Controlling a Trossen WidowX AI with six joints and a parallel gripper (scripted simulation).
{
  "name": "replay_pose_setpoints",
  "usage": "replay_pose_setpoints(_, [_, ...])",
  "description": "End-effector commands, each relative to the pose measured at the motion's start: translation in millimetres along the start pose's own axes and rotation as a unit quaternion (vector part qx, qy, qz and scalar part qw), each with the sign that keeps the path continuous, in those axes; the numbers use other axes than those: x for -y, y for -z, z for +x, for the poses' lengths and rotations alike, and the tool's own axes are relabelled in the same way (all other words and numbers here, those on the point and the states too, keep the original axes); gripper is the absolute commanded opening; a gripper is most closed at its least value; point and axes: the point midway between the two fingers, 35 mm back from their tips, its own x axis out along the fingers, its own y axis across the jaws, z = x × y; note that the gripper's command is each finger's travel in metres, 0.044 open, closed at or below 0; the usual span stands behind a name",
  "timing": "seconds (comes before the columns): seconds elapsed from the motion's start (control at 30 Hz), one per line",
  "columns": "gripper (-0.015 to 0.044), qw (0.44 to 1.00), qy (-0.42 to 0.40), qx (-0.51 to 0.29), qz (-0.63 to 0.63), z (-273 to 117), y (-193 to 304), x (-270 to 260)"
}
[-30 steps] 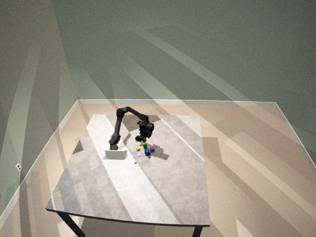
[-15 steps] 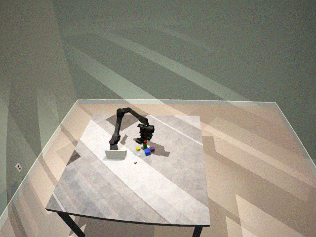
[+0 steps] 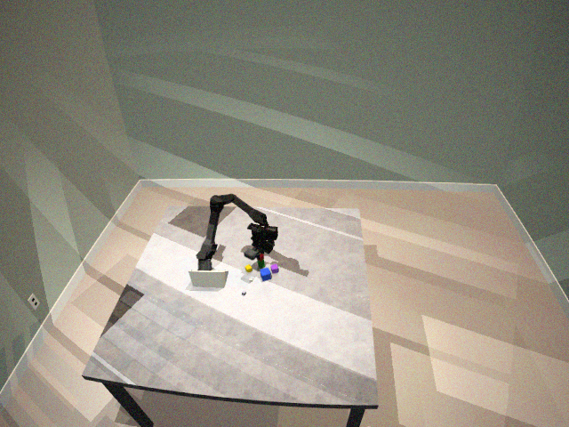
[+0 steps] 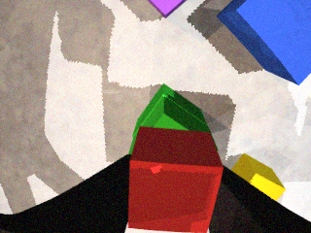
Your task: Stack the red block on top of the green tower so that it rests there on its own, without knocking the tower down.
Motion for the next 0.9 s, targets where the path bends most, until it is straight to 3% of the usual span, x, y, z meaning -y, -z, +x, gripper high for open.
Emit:
replay_pose_setpoints(0.0, [0.0, 1.0, -0.002, -0.002, 0.003, 1.3, 0.9, 0.2])
replay_pose_setpoints(0.63, [0.0, 1.0, -0.002, -0.002, 0.003, -1.5, 0.4, 0.2])
replay_pose_setpoints(0.87, [0.0184, 1.0, 0.0, 0.0, 0.001, 1.0, -0.1, 0.4])
